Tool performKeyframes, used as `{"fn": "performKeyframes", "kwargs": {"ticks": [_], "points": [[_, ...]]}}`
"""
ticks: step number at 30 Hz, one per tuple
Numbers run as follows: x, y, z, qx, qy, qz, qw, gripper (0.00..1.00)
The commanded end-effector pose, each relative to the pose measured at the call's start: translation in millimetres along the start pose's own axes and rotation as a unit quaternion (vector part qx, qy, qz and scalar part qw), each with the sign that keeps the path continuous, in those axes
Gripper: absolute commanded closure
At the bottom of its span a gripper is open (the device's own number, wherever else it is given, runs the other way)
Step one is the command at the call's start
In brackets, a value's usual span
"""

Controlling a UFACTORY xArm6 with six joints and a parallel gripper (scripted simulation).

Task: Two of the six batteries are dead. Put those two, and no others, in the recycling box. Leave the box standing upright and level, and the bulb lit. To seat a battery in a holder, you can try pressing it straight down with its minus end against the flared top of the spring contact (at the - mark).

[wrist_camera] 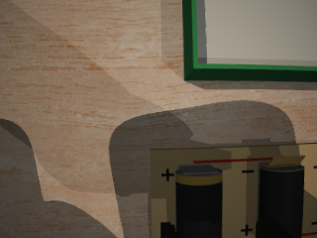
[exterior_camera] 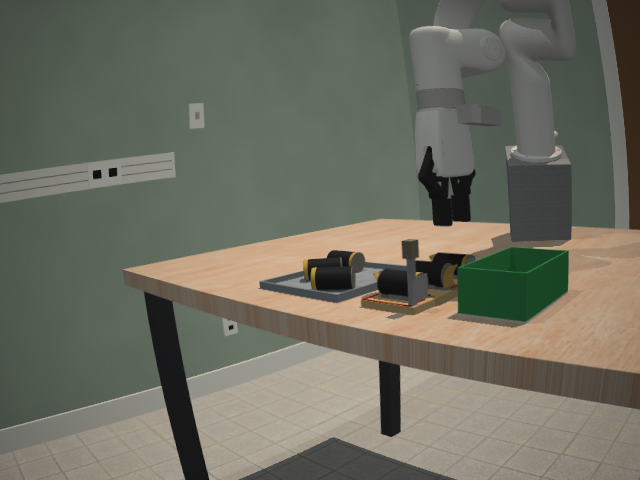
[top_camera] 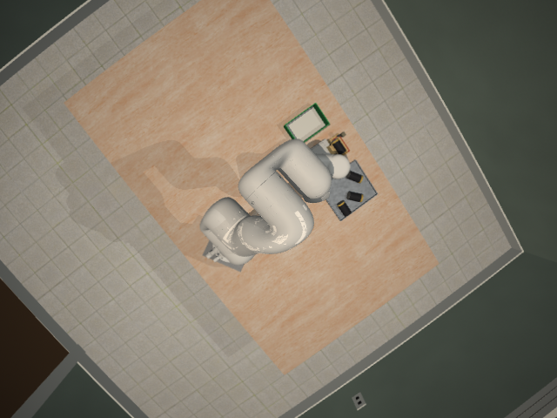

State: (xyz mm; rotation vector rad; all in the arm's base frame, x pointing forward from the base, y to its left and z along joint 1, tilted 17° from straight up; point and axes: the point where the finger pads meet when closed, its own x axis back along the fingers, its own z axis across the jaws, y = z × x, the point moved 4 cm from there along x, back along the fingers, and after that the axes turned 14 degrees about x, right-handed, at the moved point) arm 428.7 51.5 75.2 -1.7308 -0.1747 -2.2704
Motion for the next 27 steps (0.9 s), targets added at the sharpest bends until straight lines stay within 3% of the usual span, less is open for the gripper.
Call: {"fn": "performKeyframes", "kwargs": {"ticks": [1,3,7,27], "points": [[18,0,1,0.0,0.002,0.0,1.0,0.49],[38,0,1,0.0,0.002,0.0,1.0,0.49],[49,0,1,0.0,0.002,0.0,1.0,0.49],[50,0,0,0.001,0.002,0.0,1.0,0.49]]}}
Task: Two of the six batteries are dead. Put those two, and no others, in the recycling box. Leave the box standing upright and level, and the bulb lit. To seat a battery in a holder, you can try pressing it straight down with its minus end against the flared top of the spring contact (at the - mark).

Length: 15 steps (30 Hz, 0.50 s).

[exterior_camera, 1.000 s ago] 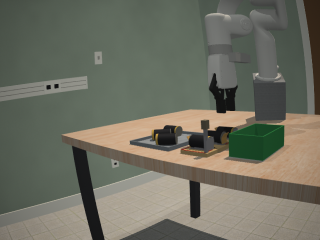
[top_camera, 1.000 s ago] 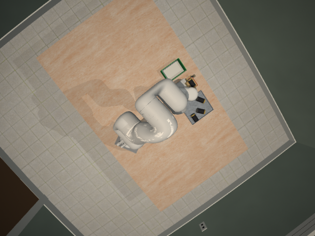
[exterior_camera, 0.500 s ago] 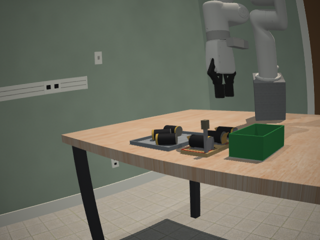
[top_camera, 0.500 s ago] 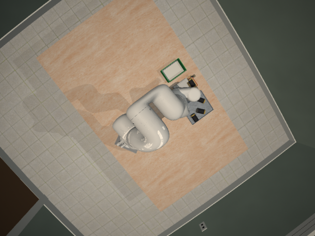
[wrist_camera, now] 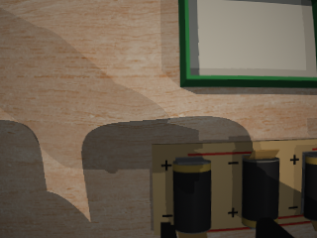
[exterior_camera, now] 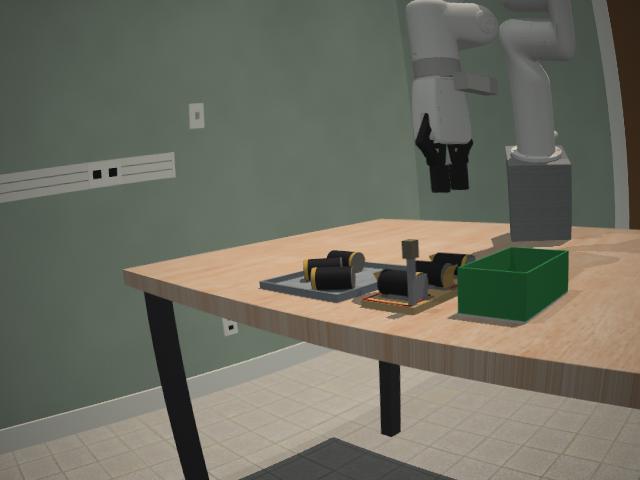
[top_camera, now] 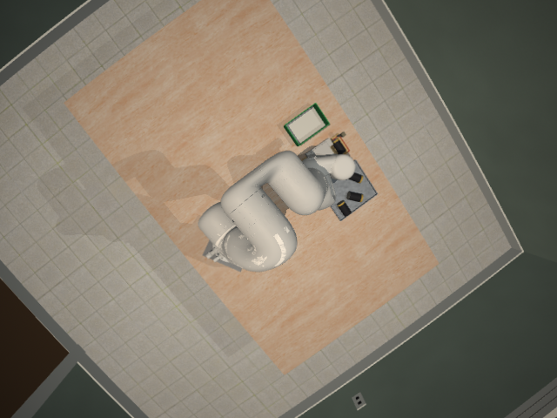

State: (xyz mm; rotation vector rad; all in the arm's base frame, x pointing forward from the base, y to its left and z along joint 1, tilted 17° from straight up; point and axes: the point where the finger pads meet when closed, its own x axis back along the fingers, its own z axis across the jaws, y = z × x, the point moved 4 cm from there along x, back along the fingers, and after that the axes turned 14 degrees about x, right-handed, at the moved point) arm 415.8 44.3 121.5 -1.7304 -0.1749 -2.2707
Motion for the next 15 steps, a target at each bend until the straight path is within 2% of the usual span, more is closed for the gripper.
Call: {"fn": "performKeyframes", "kwargs": {"ticks": [1,15], "points": [[1.1,0.2,1.3,0.002,0.002,0.0,1.0,0.49],[1.1,0.2,1.3,0.008,0.002,0.0,1.0,0.49]]}}
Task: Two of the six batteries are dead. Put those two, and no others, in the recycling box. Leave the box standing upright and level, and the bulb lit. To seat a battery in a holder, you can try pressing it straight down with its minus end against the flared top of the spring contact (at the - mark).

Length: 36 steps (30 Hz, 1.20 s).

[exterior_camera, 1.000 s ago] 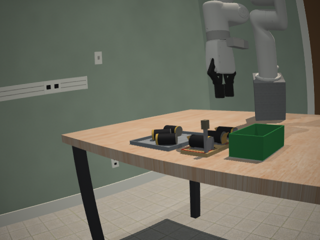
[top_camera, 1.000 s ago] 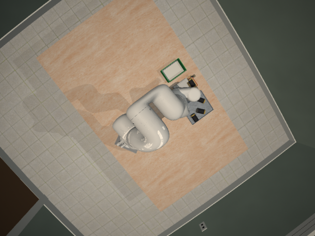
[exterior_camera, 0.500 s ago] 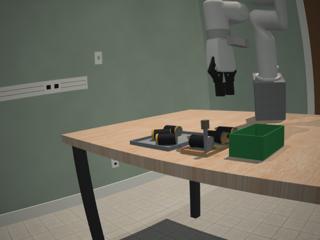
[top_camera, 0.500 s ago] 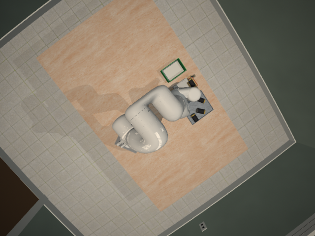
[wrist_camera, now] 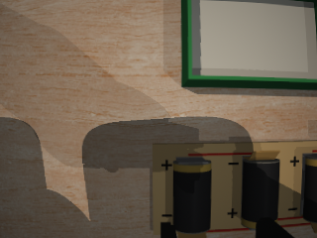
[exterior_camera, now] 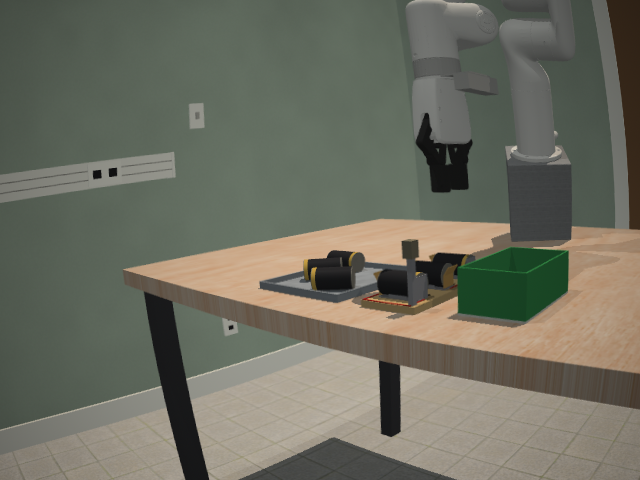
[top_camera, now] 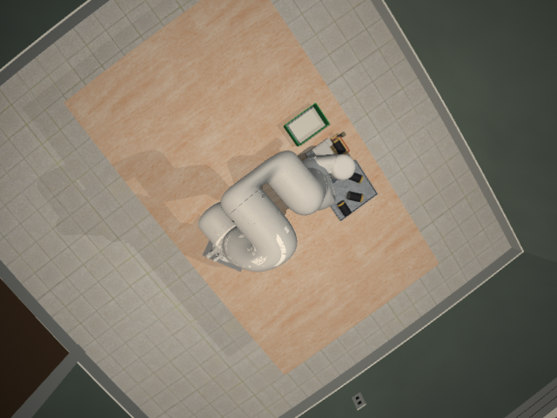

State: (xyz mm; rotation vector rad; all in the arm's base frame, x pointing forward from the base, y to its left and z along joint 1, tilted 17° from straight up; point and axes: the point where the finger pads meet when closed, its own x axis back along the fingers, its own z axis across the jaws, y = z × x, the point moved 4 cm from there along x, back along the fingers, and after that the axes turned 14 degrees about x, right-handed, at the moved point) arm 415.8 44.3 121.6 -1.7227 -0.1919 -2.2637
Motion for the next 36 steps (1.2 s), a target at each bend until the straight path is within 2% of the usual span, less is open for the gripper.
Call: {"fn": "performKeyframes", "kwargs": {"ticks": [1,5,12,17,36], "points": [[1,0,1,0.0,0.002,0.0,1.0,0.49],[-9,0,1,0.0,0.002,0.0,1.0,0.49],[-62,0,1,0.0,0.002,0.0,1.0,0.49],[-69,0,2,0.0,0.002,0.0,1.0,0.49],[-69,0,3,0.0,0.002,0.0,1.0,0.49]]}}
